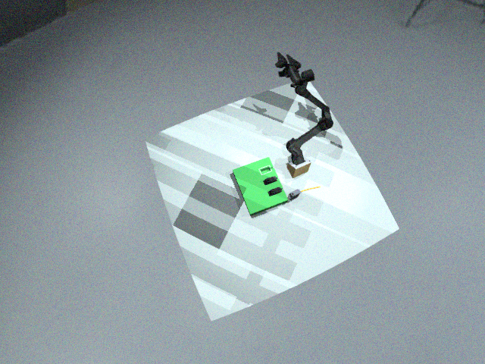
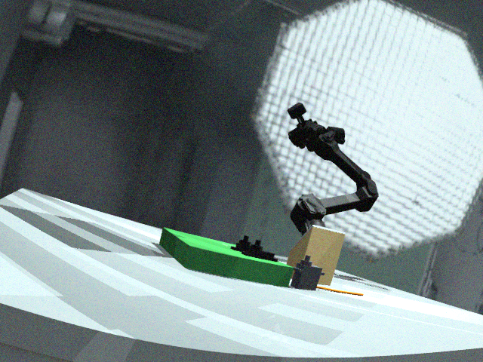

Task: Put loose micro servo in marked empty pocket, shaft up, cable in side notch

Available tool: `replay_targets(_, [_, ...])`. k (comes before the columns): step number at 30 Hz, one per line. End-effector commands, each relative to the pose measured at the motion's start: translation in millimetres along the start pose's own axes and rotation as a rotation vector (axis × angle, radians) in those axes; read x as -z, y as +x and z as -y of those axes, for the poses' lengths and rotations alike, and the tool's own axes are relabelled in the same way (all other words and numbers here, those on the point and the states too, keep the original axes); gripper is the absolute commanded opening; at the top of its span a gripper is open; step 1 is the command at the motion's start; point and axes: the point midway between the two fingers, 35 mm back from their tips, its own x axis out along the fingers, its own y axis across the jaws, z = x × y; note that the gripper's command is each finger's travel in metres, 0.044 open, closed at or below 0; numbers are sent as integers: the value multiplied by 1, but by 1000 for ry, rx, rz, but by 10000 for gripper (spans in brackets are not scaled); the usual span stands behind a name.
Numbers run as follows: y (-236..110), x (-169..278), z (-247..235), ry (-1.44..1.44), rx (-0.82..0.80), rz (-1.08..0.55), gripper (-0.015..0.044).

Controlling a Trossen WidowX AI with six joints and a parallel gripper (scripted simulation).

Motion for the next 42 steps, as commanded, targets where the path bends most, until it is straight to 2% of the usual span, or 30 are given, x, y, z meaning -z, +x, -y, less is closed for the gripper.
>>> replay_targets(1, [4, -18, 18, -50, 54, 36, 440])
replay_targets(15, [7, -68, 66, -141, 201, 138, 440])
replay_targets(22, [2, -109, 105, -218, 327, 225, 440])
replay_targets(29, [-12, -150, 149, -304, 479, 297, 440])
replay_targets(42, [-61, -214, 226, -437, 781, 382, 440])
